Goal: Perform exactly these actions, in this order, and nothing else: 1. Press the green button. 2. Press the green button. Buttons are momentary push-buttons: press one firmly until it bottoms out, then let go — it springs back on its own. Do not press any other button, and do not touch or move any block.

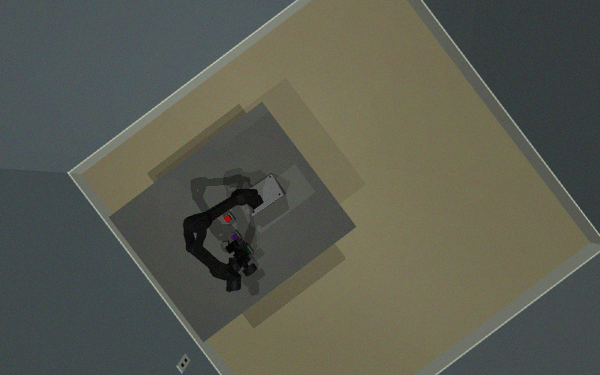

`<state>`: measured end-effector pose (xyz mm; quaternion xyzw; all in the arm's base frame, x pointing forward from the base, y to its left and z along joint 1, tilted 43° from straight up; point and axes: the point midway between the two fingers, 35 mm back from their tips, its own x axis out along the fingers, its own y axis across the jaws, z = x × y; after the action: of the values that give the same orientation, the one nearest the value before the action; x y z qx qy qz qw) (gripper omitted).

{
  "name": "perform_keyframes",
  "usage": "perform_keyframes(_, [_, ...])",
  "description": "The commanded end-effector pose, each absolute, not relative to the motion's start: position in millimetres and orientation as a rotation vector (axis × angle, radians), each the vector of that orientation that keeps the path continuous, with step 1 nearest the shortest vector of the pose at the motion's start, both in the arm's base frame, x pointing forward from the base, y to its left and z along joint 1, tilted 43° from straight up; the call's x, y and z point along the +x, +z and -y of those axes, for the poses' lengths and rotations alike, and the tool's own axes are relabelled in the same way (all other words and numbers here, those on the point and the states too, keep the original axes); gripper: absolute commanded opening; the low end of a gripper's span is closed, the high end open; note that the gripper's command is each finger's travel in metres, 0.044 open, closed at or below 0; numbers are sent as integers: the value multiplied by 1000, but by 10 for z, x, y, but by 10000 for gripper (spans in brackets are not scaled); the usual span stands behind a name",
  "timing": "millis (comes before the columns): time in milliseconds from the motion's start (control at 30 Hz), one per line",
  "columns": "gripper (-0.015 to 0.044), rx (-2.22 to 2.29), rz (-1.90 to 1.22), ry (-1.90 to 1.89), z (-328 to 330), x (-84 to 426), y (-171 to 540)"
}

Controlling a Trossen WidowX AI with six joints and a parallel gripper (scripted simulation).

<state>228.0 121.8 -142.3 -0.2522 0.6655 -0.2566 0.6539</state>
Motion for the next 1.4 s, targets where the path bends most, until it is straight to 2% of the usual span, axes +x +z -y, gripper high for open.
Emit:
perform_keyframes(0, [20,-579,-1509,-582,-1161,2279,-1469])
perform_keyframes(833, [20,-580,-1508,-582,-1109,2275,-1521])
perform_keyframes(1067, [20,-579,-1509,-581,-1333,2279,-1281])
perform_keyframes(1367, [256,-577,-1510,-579,-1899,2425,-957])
